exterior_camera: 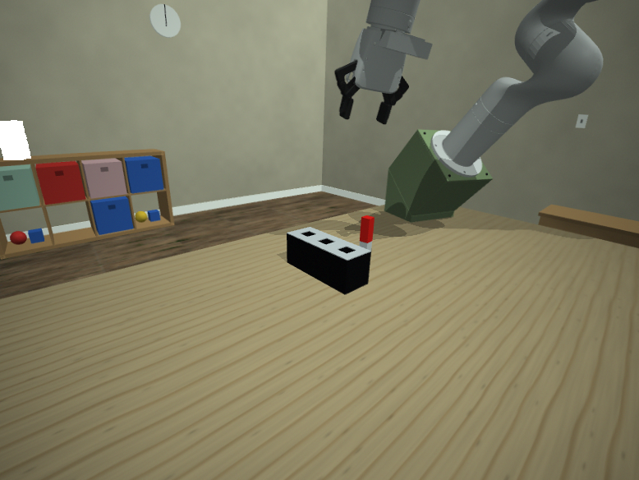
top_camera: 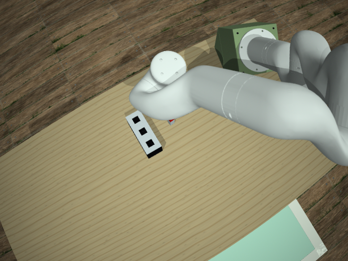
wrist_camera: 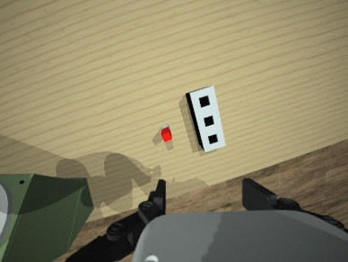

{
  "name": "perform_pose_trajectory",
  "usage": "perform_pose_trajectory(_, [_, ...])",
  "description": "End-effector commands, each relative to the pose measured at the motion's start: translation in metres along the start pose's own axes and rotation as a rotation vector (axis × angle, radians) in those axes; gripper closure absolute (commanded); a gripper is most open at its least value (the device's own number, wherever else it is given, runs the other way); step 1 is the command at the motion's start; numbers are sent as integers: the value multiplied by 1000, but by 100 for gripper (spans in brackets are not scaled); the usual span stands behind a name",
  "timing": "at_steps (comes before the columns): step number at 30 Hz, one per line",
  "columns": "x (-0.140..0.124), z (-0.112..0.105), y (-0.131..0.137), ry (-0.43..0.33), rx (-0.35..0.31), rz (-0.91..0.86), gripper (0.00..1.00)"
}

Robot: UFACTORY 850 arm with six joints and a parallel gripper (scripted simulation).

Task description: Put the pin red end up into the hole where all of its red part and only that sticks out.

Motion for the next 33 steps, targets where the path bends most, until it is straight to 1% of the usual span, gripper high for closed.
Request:
perform_pose_trajectory(1, [-9, 2, -2, 137, -29, -126, 0])
perform_pose_trajectory(9, [-9, 2, -2, 137, -29, -126, 0])
perform_pose_trajectory(10, [-17, 3, 1, 285, -20, -298, 0])
perform_pose_trajectory(33, [-17, 3, 1, 285, -20, -298, 0])
Point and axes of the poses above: the point where the finger pads meet when closed, its own z axis out along the fingers, its own y axis across the jaws, x = y × z, the point moved 6 cm from there along -z, back along the fingers, and after that the axes turned 10 degrees about -z, right-handed, at the moved point
